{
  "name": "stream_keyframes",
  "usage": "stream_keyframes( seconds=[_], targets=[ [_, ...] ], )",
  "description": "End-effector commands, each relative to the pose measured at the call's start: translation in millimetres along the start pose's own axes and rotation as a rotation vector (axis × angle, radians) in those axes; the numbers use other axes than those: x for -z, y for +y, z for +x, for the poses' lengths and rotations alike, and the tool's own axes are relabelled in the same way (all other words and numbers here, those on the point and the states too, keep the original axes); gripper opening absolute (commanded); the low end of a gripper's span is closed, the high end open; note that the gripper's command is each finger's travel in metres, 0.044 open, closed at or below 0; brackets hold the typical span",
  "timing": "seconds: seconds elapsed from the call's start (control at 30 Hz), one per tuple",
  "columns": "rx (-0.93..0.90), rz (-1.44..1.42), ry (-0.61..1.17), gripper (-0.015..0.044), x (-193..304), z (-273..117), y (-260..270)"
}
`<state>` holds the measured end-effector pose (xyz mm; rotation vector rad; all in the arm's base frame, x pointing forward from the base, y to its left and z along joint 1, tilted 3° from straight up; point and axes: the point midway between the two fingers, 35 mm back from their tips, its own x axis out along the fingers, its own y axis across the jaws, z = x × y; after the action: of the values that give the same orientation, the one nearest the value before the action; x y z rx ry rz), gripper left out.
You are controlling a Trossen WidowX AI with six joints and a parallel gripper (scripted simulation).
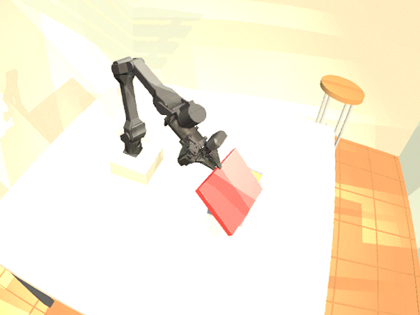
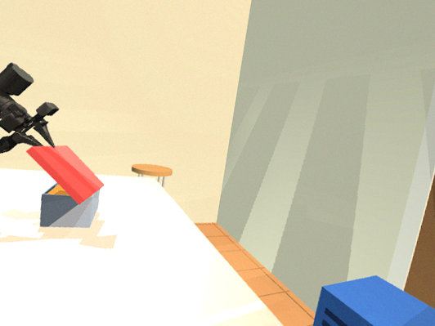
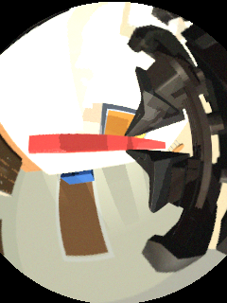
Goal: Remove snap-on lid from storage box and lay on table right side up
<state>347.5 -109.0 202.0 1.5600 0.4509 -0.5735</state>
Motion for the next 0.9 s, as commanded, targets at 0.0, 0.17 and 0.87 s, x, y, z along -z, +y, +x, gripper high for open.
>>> stream_keyframes(
  seconds=[0.0,0.17,0.87],
  targets=[
    [-0.017,-0.011,0.001,0.0,-8.3,-3.3,5.2],
    [-0.016,-0.011,0.001,0.0,-18.3,-4.1,4.6],
    [-0.016,-0.014,-0.002,0.0,-60.0,-7.6,2.1]
  ],
)
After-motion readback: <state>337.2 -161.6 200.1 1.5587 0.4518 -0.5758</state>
